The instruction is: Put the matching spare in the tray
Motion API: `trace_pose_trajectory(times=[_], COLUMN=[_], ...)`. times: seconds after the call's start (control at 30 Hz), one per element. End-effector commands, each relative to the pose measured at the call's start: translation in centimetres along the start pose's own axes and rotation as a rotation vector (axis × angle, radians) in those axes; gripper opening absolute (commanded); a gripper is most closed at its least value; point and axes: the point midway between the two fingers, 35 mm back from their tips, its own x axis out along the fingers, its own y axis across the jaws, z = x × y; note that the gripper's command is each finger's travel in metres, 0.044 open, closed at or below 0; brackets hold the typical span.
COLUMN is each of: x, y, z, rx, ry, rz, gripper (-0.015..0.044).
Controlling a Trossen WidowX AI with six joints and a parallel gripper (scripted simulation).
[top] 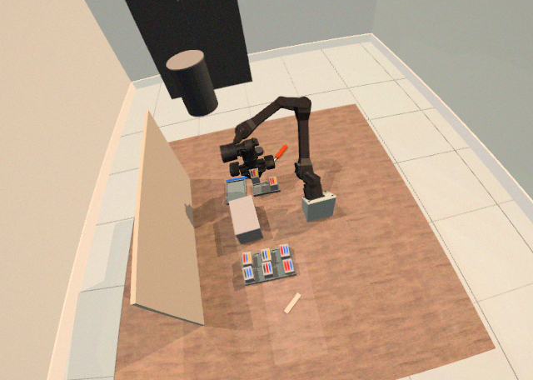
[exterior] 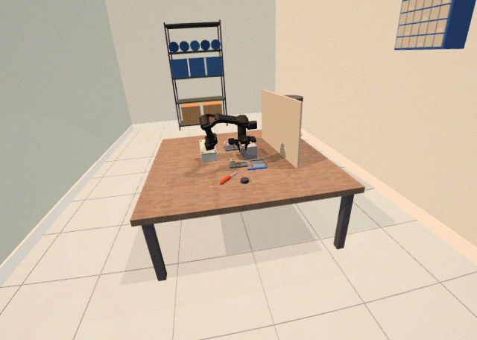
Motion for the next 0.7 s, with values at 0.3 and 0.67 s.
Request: trace_pose_trajectory(times=[0.3,0.67], x=[-5.6,-7.0], y=[0.7,3.0], z=[0.4,0.9], rx=[0.013,0.015], ry=[0.001,-0.002], rz=[0.006,0.007], gripper=[0.0000,0.0000])
